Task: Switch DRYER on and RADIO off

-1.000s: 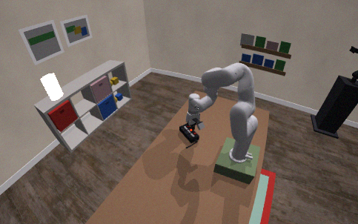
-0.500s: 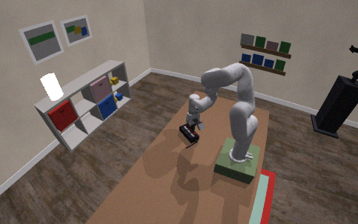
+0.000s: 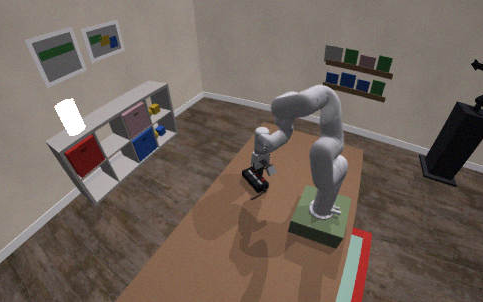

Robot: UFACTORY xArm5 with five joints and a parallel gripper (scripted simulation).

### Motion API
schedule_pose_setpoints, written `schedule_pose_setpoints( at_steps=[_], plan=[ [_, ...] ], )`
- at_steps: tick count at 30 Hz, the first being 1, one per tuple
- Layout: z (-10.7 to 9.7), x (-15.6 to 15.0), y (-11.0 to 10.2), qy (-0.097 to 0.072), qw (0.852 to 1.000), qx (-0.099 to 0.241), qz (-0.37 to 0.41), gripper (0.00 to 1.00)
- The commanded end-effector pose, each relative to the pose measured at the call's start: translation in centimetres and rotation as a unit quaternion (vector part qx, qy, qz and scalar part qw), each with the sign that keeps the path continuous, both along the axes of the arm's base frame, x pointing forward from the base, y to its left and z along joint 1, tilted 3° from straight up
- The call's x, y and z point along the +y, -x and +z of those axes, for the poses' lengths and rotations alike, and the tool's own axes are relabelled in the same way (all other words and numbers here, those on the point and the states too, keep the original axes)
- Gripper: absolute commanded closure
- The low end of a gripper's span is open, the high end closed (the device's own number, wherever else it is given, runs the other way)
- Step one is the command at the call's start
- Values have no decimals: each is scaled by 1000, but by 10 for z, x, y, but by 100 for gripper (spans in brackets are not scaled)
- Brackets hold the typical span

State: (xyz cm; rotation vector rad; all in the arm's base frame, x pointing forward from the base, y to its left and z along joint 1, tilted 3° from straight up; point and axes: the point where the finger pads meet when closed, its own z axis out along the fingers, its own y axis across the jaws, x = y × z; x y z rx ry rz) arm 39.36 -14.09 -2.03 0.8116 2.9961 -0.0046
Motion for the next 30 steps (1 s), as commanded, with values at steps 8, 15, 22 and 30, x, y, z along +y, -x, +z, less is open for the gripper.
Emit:
schedule_pose_setpoints(
  at_steps=[8,15,22,30],
  plan=[
    [4,-1,-1,0,1000,-1,0,100],
    [16,-1,0,1,1000,-1,0,100],
    [35,0,0,0,1000,-1,0,100],
    [39,1,0,0,1000,-1,0,100]
  ],
)
